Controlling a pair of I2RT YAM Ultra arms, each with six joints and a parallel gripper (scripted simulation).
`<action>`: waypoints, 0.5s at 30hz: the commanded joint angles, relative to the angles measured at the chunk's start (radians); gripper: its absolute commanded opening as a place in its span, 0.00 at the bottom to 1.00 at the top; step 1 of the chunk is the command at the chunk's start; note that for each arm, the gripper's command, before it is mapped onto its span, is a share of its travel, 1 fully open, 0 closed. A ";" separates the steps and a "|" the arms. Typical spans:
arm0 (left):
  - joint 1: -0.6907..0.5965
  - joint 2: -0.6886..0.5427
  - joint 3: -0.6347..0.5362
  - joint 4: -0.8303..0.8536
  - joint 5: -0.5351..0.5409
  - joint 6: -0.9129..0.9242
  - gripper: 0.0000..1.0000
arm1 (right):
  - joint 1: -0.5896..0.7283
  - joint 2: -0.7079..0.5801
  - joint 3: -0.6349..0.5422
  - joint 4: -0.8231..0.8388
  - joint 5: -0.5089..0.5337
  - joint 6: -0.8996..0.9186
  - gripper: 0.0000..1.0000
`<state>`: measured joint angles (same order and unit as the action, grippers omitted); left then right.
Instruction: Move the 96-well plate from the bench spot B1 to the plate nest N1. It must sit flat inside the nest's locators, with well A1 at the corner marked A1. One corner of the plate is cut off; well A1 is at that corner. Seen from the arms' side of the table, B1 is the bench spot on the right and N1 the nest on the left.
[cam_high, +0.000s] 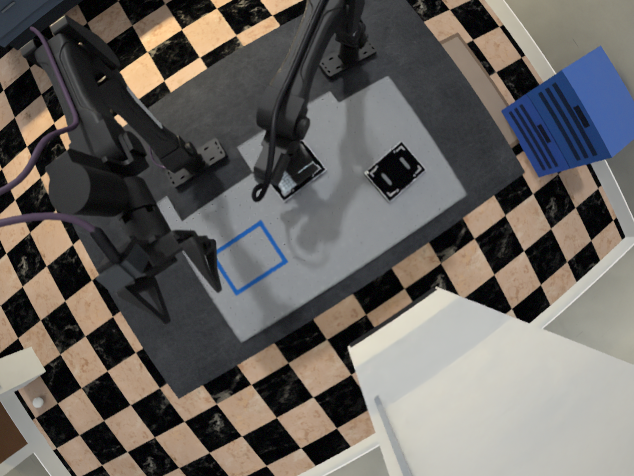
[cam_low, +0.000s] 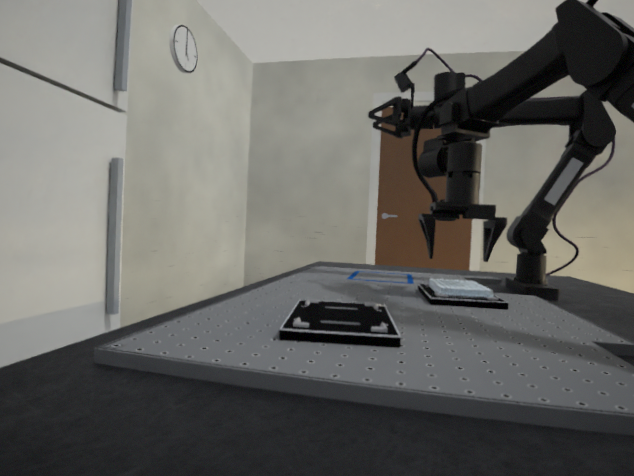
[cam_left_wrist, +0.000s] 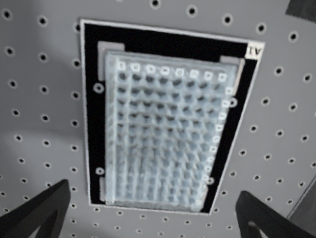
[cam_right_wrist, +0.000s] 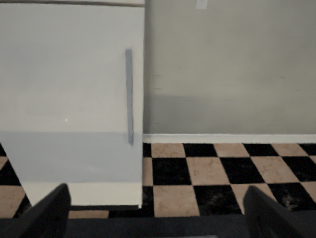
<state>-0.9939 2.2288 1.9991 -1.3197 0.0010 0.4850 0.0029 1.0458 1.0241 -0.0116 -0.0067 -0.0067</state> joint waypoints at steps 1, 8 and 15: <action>-0.015 0.020 0.056 -0.041 -0.004 0.018 1.00 | -0.009 0.000 0.038 0.017 0.007 0.007 1.00; -0.017 0.012 0.017 -0.024 -0.003 0.008 1.00 | -0.009 0.000 0.038 0.017 0.007 0.007 1.00; -0.020 0.008 -0.026 0.026 -0.003 0.005 1.00 | -0.009 0.000 0.038 0.017 0.007 0.007 1.00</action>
<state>-1.0039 2.2433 1.9930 -1.3178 0.0010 0.4877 0.0029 1.0458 1.0241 -0.0116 -0.0067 -0.0067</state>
